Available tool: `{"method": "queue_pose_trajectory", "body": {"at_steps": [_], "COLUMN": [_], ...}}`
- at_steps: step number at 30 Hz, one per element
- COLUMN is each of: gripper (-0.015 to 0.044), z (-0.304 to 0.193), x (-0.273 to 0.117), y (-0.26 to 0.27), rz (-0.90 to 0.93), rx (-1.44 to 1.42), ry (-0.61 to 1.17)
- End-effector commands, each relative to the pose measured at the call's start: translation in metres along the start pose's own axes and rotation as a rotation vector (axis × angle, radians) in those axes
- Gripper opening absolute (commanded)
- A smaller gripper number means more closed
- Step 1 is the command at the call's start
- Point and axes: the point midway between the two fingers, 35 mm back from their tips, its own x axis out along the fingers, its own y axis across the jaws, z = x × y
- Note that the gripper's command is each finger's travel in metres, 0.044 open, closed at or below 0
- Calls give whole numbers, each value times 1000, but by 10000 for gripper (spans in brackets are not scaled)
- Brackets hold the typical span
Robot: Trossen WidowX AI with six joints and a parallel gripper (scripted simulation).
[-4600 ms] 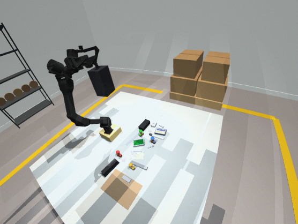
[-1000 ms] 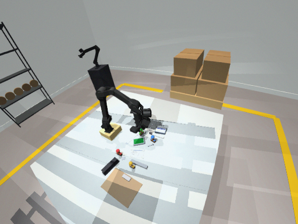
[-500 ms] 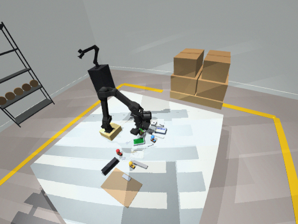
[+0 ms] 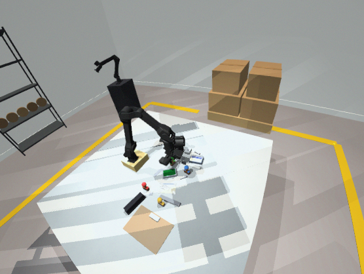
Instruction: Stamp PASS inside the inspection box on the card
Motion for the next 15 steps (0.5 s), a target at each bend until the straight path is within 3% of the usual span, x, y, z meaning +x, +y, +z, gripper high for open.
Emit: {"method": "queue_pose_trajectory", "body": {"at_steps": [1,7,10,15], "gripper": [126,86,7,0], "z": [0,0,0,0], "x": [0,0,-1,-3], "y": [0,0,0,0], "rz": [0,0,0,0], "rx": [0,0,0,0], "ry": [0,0,0,0]}}
